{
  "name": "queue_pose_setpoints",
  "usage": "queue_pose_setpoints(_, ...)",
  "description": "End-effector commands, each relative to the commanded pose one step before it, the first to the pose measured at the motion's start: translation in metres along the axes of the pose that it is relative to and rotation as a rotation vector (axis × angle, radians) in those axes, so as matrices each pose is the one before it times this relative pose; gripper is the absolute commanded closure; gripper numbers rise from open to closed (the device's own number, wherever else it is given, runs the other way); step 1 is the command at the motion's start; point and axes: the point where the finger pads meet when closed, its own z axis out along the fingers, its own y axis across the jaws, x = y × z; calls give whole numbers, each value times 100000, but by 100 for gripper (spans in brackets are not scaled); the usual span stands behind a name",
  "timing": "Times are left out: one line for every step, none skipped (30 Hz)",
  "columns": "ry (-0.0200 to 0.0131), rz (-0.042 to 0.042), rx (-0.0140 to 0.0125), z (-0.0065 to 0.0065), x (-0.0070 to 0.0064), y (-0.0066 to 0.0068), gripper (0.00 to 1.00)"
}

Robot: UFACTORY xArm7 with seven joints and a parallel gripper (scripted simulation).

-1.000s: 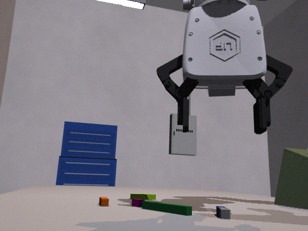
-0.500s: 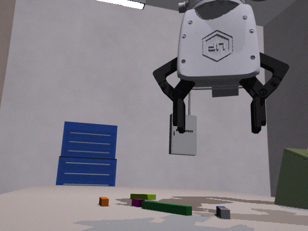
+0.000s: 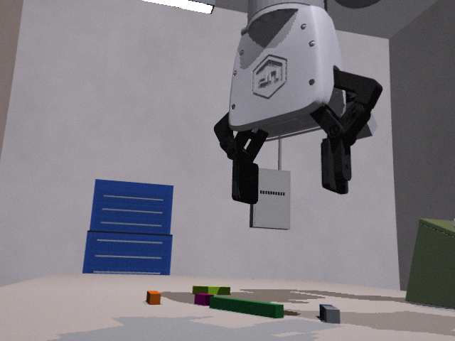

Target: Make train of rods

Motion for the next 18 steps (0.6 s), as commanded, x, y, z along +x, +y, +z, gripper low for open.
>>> queue_pose_setpoints(955,16704,417,-9,-515,-952,0)
queue_pose_setpoints(-29,3904,-75,22,-119,-205,0)
queue_pose_setpoints(-25,3903,-71,22,-125,-203,0)
queue_pose_setpoints(0,0,0,0,0,0,0)
queue_pose_setpoints(0,0,0,0,0,0,0)
queue_pose_setpoints(-46,8857,-144,52,-296,-459,0)
queue_pose_setpoints(-20,4941,-70,30,-184,-247,0)
queue_pose_setpoints(-6,1797,-23,11,-71,-88,0)
queue_pose_setpoints(-9,2569,-32,16,-103,-125,0)
queue_pose_setpoints(-11,3813,-43,24,-157,-183,0)
queue_pose_setpoints(-11,4171,-41,27,-178,-197,0)
queue_pose_setpoints(-10,4026,-35,27,-178,-186,0)
queue_pose_setpoints(-9,3893,-28,26,-179,-176,0)
queue_pose_setpoints(-9,3875,-23,26,-184,-171,0)
queue_pose_setpoints(-9,3892,-18,27,-190,-168,0)
queue_pose_setpoints(-10,3899,-13,27,-196,-163,0)
queue_pose_setpoints(-10,3899,-9,28,-202,-159,0)
queue_pose_setpoints(-12,3895,-4,28,-207,-154,0)
